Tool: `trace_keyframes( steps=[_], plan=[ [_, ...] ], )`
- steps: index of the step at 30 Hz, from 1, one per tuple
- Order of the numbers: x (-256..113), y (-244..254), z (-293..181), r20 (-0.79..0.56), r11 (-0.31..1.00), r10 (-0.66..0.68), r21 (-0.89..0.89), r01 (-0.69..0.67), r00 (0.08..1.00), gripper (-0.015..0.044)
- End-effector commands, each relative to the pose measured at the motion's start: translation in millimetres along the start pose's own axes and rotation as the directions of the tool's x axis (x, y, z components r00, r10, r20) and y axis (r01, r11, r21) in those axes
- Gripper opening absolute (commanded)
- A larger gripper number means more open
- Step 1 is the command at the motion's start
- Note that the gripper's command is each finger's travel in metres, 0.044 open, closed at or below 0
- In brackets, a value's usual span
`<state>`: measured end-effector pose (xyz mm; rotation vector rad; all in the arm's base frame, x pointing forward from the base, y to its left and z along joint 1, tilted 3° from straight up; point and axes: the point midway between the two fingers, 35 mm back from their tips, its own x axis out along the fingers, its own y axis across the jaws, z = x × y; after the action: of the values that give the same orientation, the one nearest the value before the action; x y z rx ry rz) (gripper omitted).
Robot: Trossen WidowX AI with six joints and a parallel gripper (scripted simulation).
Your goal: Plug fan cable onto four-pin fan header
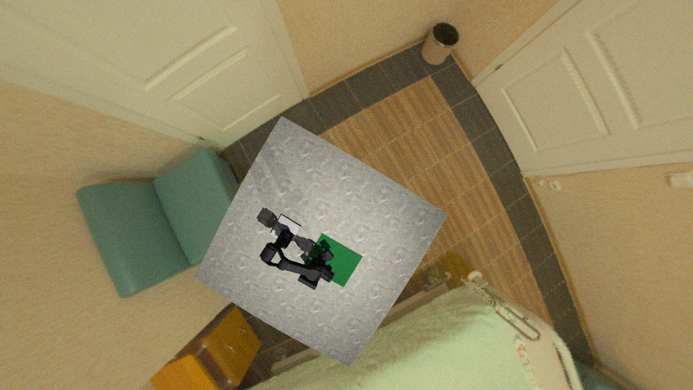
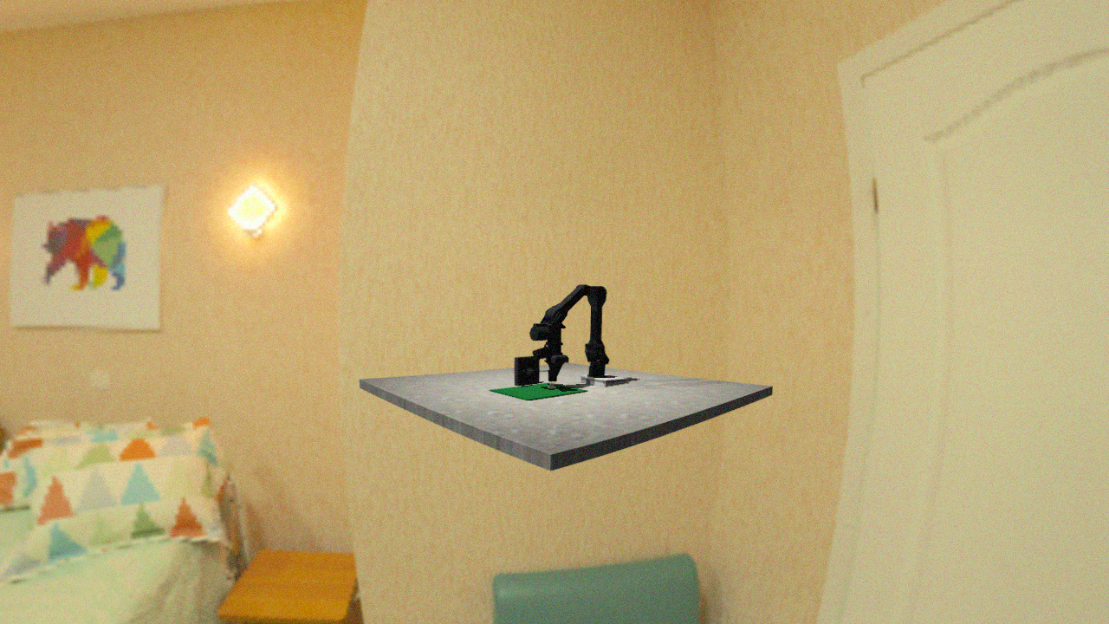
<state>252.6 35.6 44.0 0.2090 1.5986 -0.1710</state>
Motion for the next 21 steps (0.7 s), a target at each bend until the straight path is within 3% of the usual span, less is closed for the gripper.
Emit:
trace_keyframes(
  steps=[1,21],
  plan=[
    [1.7,-0.3,0.3,0.004,1.0,-0.002,0.006,0.002,1.0,0.0],
    [2.1,0.9,3.1,0.004,1.0,-0.002,0.005,0.002,1.0,0.0]
  ],
)
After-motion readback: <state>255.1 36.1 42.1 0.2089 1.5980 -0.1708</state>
